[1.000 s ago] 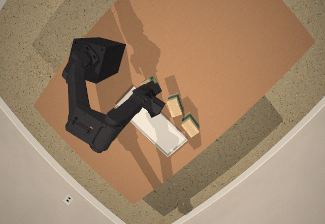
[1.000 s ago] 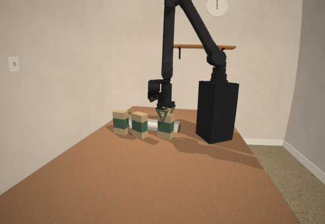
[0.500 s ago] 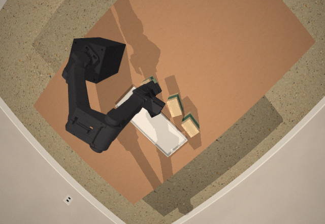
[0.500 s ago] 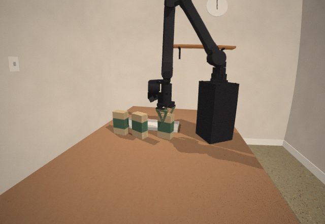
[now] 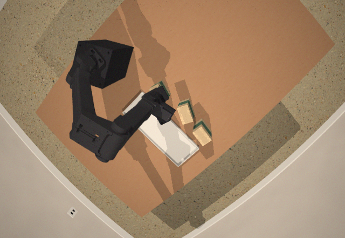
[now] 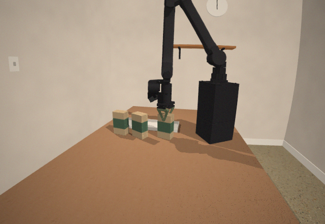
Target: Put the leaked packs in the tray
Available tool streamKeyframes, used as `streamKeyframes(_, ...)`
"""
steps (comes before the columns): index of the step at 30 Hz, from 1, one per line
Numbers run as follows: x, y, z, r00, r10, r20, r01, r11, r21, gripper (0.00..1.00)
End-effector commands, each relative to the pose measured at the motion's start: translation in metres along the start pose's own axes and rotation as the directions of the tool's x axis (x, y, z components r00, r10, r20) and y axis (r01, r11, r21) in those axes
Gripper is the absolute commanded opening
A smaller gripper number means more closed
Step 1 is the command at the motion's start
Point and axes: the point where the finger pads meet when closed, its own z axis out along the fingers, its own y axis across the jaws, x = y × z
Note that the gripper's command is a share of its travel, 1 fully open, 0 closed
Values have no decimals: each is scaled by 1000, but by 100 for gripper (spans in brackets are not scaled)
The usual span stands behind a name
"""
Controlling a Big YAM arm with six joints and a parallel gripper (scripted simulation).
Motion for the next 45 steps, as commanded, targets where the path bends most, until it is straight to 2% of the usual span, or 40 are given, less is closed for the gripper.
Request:
streamKeyframes(1,1,-2,5,1000,18,-7,-18,1000,4,25)
streamKeyframes(43,1,-2,5,1000,18,-7,-18,1000,4,25)
streamKeyframes(44,1,-2,5,1000,18,-7,-18,1000,4,78)
streamKeyframes(45,1,-2,5,1000,18,-7,-18,1000,4,78)
